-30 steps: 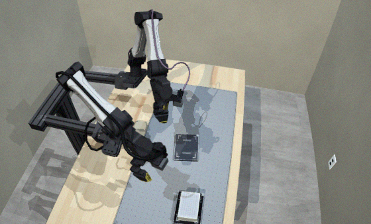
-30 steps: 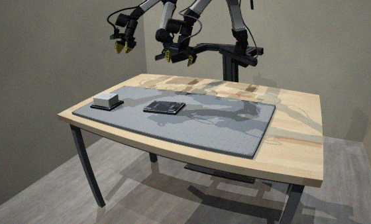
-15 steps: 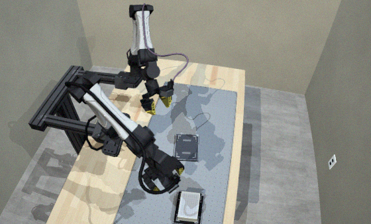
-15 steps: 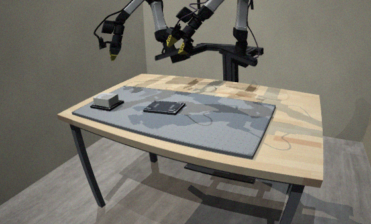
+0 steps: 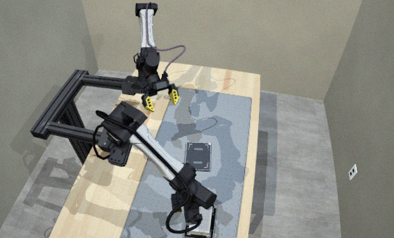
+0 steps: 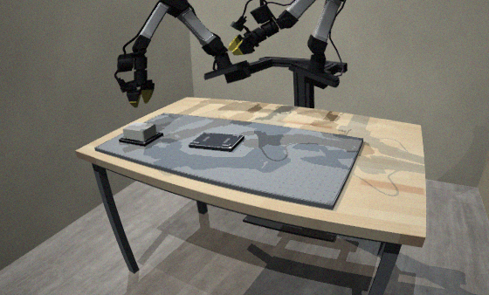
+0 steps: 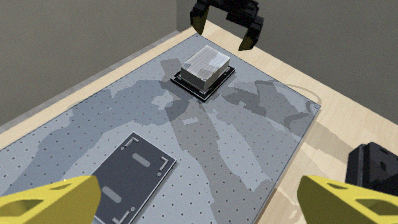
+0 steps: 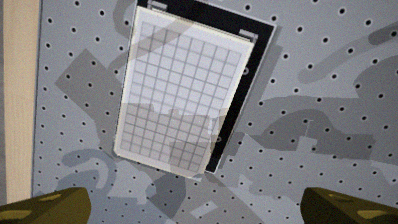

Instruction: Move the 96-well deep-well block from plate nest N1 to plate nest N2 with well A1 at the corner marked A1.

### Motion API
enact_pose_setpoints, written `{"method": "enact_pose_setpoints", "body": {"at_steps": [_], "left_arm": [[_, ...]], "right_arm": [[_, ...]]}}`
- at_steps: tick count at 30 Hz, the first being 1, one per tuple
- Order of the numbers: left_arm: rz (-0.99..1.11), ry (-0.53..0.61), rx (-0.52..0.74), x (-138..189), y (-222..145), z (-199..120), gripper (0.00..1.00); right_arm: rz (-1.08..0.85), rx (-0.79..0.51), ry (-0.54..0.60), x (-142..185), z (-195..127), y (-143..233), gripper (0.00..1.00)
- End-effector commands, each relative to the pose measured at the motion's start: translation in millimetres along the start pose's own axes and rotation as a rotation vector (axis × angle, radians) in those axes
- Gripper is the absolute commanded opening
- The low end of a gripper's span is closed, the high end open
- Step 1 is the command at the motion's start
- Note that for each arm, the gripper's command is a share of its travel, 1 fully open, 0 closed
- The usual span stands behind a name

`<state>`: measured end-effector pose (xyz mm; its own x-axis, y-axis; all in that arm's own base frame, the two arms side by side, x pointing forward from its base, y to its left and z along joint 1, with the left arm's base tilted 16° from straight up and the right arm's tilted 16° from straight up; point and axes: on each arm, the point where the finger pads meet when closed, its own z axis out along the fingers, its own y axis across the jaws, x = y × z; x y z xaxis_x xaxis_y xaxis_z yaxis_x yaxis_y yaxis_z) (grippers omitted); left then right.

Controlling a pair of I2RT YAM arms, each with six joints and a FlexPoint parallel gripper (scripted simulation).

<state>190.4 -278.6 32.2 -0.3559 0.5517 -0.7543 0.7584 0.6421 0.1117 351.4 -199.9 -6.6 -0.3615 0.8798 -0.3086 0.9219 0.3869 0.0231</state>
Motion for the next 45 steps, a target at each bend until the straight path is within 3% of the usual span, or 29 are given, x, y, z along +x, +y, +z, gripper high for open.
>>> {"method": "enact_pose_setpoints", "body": {"at_steps": [1, 9, 16, 26, 30, 38, 45], "left_arm": [[0.095, -0.134, 0.056, -22, -12, -11, 1.00], [0.123, -0.171, 0.059, -30, -14, -15, 1.00], [0.123, -0.171, 0.059, -30, -14, -15, 1.00], [0.123, -0.171, 0.058, -30, -14, -15, 1.00], [0.123, -0.171, 0.058, -30, -14, -15, 1.00], [0.122, -0.172, 0.058, -30, -14, -15, 1.00], [0.126, -0.153, 0.058, -23, -12, -17, 1.00]], "right_arm": [[0.170, 0.055, 0.000, -10, 18, 14, 1.00], [0.292, 0.111, 0.017, -9, 68, 23, 1.00], [0.290, 0.120, 0.024, -9, 77, 21, 1.00], [0.287, 0.120, 0.034, -11, 115, 18, 1.00], [0.294, 0.098, 0.015, -15, 109, 19, 0.97], [0.296, 0.104, 0.021, -12, 108, 19, 0.75], [0.291, 0.102, 0.011, -11, 70, 25, 0.75]]}}
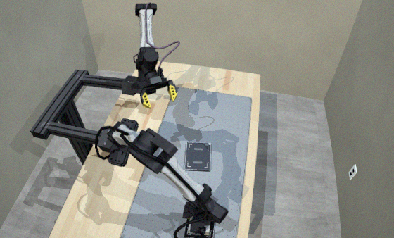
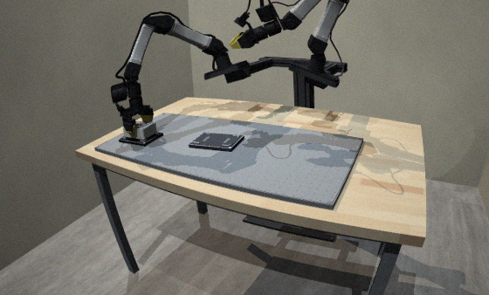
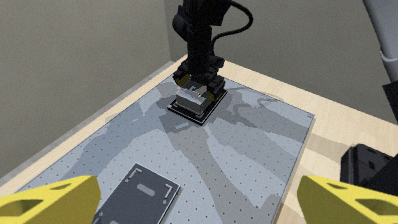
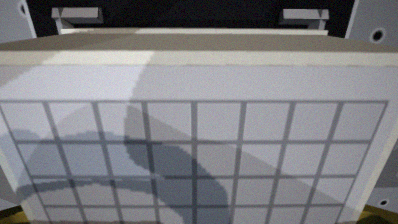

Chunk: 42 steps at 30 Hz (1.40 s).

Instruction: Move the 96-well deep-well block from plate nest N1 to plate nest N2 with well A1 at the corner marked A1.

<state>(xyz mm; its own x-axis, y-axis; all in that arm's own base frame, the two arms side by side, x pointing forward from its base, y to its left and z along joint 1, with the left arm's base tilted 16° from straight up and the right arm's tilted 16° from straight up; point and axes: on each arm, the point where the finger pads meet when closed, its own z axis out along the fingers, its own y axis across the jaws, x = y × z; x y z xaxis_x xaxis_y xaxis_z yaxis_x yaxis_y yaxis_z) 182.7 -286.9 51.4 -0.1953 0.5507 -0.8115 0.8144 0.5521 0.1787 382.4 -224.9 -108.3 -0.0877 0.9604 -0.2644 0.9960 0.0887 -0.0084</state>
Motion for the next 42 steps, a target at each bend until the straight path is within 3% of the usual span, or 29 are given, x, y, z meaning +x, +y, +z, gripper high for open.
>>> {"method": "enact_pose_setpoints", "body": {"at_steps": [1, 9, 13, 17, 19, 25, 28, 33, 42], "left_arm": [[0.008, -0.030, 0.014, -7, -2, -4, 1.00], [-0.012, 0.002, -0.010, -4, 2, -7, 1.00], [-0.037, 0.064, -0.041, 5, 4, -14, 1.00], [-0.065, 0.153, -0.094, 19, 7, -33, 1.00], [-0.065, 0.153, -0.094, 19, 7, -33, 1.00], [-0.094, 0.236, -0.199, 32, 17, -83, 1.00], [-0.102, 0.231, -0.237, 31, 24, -109, 1.00], [-0.107, 0.208, -0.283, 37, 38, -146, 1.00], [-0.126, 0.151, -0.291, 35, 49, -172, 1.00]], "right_arm": [[0.006, -0.020, -0.029, -5, -39, 6, 0.75], [0.034, -0.041, -0.039, 28, -68, 4, 0.75], [0.061, -0.068, -0.049, 50, -70, 7, 0.75], [0.088, -0.074, -0.041, 94, -70, 2, 0.75], [0.088, -0.074, -0.041, 94, -70, 2, 0.75], [0.067, -0.033, -0.011, 192, -62, -20, 0.75], [0.028, 0.016, 0.000, 237, -55, -39, 0.75], [-0.014, -0.018, 0.010, 298, -57, -37, 0.75], [-0.067, -0.031, 0.005, 340, -40, -42, 0.75]]}}
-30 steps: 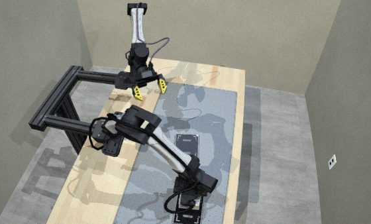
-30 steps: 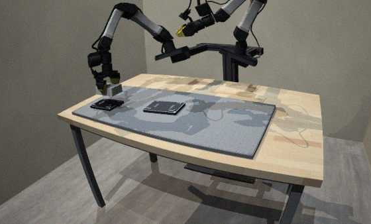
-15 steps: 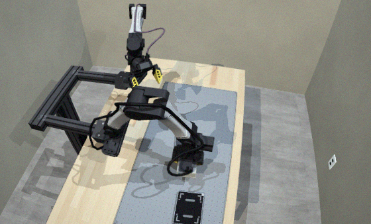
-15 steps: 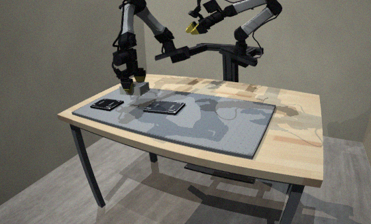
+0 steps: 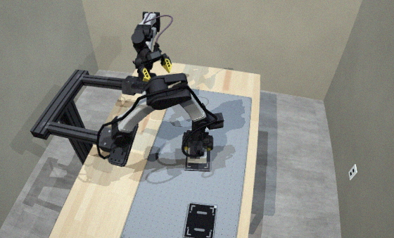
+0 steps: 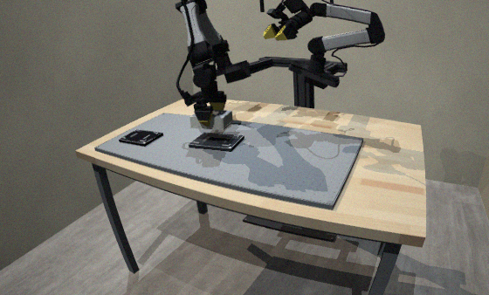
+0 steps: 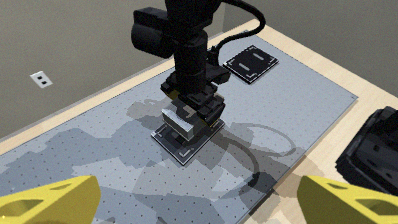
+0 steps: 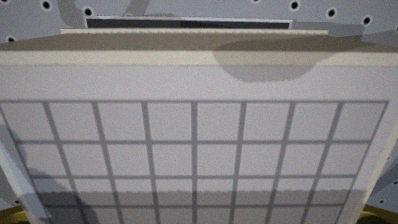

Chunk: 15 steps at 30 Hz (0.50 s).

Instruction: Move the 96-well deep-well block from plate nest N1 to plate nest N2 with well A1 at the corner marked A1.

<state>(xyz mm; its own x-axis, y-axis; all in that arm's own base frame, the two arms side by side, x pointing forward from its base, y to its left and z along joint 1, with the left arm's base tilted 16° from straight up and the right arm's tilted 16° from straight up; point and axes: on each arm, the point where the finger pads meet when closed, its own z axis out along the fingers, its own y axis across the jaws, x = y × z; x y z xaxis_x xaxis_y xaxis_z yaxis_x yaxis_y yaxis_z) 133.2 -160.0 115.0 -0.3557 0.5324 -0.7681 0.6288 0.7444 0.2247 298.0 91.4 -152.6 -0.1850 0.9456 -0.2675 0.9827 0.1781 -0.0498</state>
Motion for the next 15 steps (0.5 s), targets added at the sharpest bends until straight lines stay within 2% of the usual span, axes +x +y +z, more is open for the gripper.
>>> {"method": "enact_pose_setpoints", "body": {"at_steps": [1, 15], "left_arm": [[-0.006, 0.027, -0.046, 8, 16, -27, 1.00], [-0.022, 0.002, -0.016, -1, 12, -31, 1.00]], "right_arm": [[0.026, -0.048, 0.009, 18, 4, 16, 0.75], [0.020, -0.028, -0.004, 13, 34, 12, 0.75]]}}
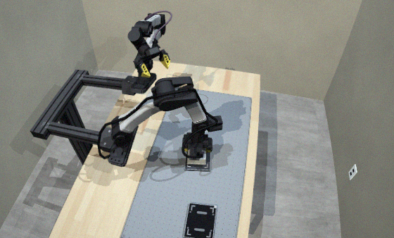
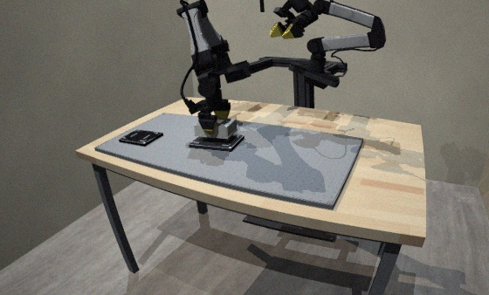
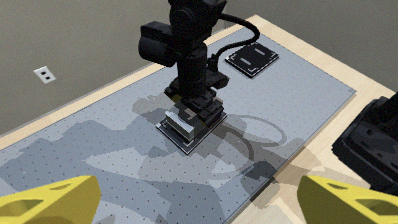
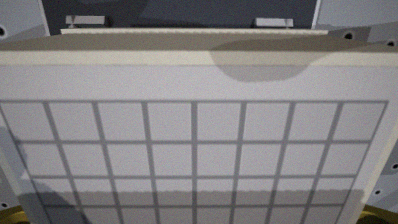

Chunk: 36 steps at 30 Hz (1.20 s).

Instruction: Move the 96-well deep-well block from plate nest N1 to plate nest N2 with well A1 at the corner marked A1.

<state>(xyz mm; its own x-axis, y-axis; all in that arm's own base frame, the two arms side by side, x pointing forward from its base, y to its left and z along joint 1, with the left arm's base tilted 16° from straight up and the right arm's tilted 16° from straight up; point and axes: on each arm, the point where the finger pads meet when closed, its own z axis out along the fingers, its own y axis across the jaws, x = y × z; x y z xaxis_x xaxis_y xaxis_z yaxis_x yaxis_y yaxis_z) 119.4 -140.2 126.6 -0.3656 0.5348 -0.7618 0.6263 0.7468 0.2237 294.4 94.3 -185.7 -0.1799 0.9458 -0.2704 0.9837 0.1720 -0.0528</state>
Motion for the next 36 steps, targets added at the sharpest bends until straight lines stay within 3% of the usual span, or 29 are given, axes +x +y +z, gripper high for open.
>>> {"method": "enact_pose_setpoints", "body": {"at_steps": [1, 8, 34, 36], "left_arm": [[-0.019, -0.009, -0.013, -7, 3, -7, 1.00], [-0.018, -0.002, -0.023, -6, 8, -7, 1.00], [-0.014, 0.002, -0.025, 8, 3, 20, 1.00], [-0.013, 0.004, -0.026, 9, 3, 22, 1.00]], "right_arm": [[0.015, -0.025, -0.003, 0, 2, 12, 0.75], [0.025, -0.075, 0.014, 1, -9, 23, 0.75], [0.012, -0.060, 0.006, 1, 32, 18, 0.75], [0.017, -0.076, 0.010, 3, 21, 18, 0.75]]}}
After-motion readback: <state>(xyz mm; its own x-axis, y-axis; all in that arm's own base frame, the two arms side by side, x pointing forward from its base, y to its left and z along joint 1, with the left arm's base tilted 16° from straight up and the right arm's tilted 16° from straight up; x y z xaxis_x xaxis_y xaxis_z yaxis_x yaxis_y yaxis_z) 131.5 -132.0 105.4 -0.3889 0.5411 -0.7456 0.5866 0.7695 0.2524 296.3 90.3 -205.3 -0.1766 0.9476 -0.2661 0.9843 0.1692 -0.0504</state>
